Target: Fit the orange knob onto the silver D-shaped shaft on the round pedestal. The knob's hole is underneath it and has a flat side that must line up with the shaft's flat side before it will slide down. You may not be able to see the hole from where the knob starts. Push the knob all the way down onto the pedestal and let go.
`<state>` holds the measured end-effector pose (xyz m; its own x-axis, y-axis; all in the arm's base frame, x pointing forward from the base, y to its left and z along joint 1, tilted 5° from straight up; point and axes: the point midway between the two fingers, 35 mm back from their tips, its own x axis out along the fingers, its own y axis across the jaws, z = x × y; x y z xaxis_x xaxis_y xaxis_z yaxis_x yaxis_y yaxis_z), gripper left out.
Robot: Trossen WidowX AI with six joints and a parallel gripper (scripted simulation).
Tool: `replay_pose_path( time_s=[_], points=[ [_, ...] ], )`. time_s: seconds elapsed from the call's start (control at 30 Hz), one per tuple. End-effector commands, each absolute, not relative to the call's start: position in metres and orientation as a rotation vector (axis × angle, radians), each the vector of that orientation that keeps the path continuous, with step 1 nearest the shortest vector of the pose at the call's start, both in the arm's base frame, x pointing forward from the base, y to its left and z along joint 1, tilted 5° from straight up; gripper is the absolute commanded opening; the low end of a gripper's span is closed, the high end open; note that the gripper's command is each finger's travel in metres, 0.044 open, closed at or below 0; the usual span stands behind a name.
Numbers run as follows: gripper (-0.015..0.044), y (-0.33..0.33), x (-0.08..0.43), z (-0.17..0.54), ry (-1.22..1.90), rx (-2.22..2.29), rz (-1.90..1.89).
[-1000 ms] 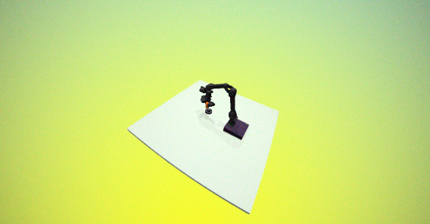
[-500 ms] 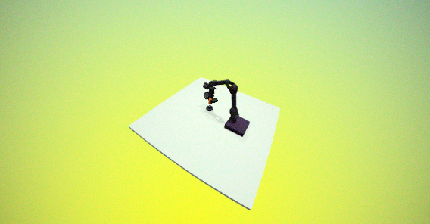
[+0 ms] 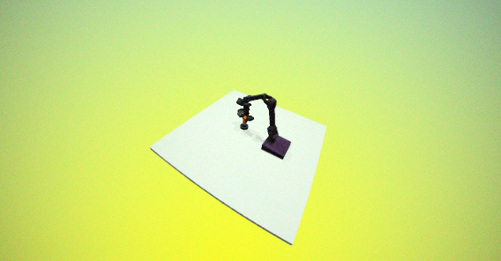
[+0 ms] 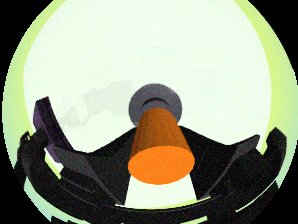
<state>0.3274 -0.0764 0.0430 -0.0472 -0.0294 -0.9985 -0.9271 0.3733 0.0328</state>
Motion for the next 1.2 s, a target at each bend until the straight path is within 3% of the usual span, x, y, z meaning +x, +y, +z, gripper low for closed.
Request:
replay_pose_path(
  time_s=[0.0, 1.17],
  points=[
    [0.0000, -0.078, 0.327, 0.036, 1.424, -0.936, 0.932],
    [0.0000, -0.077, 0.326, 0.026, 1.424, -0.935, 0.930]
  ],
)
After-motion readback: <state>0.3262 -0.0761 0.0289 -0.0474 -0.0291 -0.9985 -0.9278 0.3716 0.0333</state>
